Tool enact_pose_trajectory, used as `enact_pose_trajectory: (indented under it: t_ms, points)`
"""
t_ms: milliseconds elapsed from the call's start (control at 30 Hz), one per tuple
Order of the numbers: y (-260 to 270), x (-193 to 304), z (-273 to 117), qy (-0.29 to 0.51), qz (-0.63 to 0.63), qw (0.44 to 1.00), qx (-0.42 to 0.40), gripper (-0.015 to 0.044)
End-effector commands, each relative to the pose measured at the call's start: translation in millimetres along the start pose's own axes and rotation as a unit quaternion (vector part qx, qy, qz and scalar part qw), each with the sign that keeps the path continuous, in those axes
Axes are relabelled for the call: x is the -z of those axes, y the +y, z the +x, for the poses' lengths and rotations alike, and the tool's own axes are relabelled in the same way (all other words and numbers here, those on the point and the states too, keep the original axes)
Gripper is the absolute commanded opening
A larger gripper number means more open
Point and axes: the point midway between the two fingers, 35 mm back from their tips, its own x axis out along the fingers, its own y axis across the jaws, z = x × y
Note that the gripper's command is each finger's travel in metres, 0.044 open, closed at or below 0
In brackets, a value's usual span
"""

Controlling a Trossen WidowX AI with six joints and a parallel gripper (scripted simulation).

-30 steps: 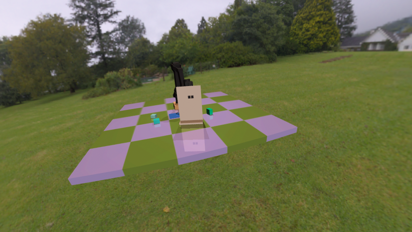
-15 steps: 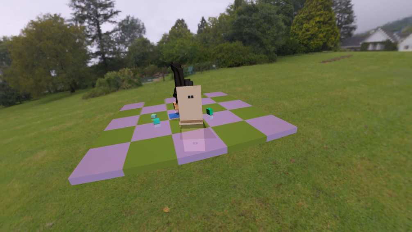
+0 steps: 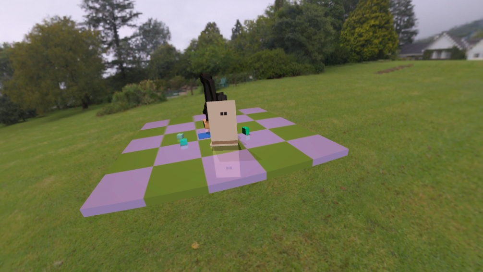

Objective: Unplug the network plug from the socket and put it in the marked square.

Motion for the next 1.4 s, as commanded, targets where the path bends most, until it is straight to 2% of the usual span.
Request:
enact_pose_trajectory:
  t_ms: [0, 1367]
  points:
    - [2, 0, 0, 0.0, 0.0, 1.0, 0.0, 0.0]
    - [59, -5, -24, -0.001, -0.002, 1.0, 0.004, 0.0]
